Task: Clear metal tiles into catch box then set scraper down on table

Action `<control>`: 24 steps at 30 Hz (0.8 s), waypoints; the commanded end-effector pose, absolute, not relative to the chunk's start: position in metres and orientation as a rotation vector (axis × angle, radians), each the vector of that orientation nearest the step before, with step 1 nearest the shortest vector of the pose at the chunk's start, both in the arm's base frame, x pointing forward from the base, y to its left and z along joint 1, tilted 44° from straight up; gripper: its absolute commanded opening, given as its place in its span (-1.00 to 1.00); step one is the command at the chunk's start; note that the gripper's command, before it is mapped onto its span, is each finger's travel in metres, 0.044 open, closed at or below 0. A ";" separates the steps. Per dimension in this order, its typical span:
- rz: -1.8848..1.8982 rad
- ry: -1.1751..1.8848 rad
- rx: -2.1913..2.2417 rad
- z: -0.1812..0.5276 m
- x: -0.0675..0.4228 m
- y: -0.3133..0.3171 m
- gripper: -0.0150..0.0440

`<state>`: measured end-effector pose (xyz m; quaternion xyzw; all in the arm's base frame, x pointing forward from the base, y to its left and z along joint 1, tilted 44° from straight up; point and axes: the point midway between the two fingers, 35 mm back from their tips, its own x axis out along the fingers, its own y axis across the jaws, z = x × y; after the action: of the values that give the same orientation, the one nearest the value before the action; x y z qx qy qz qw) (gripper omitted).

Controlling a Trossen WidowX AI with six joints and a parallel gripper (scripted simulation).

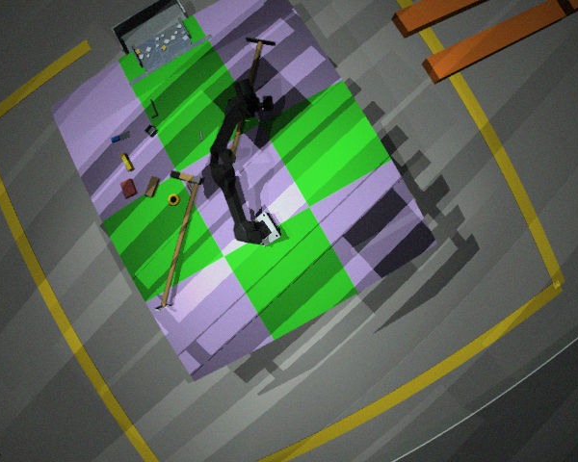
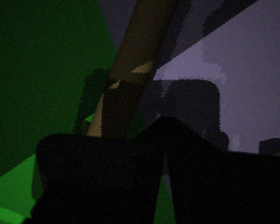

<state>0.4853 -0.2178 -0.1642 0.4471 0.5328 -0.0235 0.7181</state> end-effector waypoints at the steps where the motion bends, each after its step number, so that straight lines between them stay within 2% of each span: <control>1: -0.054 1.175 0.990 -0.161 0.490 -0.216 -0.49; 24: -0.047 1.167 0.985 -0.150 0.506 -0.206 -0.49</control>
<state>0.5009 -0.2097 -0.1534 0.4470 0.5294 -0.0226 0.7207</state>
